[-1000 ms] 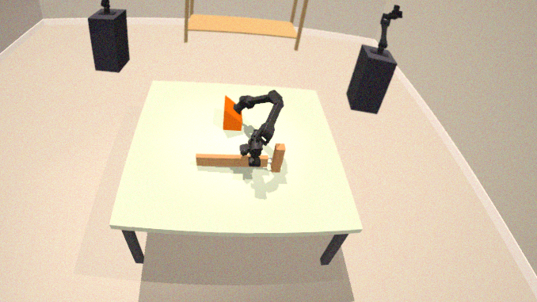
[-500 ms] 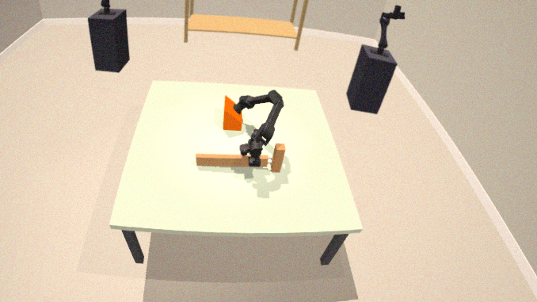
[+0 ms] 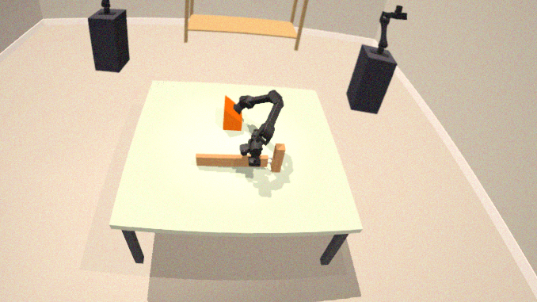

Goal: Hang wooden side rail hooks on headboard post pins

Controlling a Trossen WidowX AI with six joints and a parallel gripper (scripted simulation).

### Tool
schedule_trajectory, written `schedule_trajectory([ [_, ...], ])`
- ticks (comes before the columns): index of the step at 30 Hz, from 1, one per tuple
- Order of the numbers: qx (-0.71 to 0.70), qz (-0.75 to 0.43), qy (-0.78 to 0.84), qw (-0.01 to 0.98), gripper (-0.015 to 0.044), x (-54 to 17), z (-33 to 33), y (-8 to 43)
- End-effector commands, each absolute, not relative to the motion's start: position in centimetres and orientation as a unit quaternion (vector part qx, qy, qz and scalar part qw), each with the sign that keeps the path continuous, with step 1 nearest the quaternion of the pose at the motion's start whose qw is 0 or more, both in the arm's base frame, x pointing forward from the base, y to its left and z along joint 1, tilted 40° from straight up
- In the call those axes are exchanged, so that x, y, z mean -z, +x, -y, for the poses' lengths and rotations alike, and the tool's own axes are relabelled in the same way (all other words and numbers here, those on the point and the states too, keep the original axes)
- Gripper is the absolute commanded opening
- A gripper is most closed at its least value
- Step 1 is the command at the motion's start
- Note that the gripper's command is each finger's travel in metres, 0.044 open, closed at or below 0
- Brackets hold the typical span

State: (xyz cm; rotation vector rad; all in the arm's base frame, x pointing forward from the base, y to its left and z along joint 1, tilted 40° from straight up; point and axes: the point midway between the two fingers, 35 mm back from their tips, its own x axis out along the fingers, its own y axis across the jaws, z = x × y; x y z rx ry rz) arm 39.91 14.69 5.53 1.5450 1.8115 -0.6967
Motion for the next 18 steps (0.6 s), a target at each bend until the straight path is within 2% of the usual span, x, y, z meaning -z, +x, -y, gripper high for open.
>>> schedule_trajectory([
  [1, 0.262, -0.683, 0.596, 0.331, 0.0, -6.34, -14.11, 40.32],
  [18, 0.263, -0.686, 0.594, 0.329, 0.0, -5.57, -14.68, 39.93],
])
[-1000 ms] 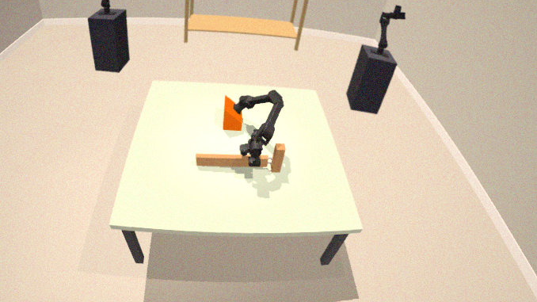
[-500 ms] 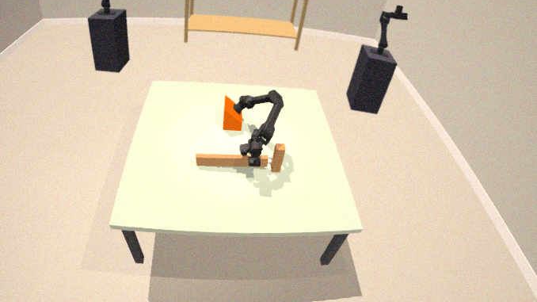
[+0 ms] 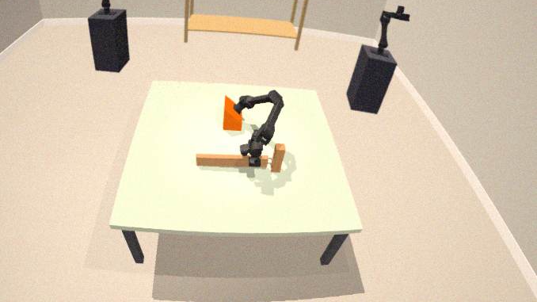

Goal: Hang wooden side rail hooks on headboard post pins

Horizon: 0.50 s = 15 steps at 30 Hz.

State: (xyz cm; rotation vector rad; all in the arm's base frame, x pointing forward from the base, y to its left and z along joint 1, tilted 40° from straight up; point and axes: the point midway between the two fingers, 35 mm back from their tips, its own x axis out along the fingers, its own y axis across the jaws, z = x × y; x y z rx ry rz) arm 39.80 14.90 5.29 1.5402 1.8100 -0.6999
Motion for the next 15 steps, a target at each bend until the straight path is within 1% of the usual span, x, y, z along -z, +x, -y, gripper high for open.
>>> schedule_trajectory([
  [1, 0.263, -0.685, 0.594, 0.329, 0.0, -5.57, -14.68, 39.93],
  [15, 0.262, -0.683, 0.596, 0.331, 0.0, -5.72, -14.71, 40.02],
])
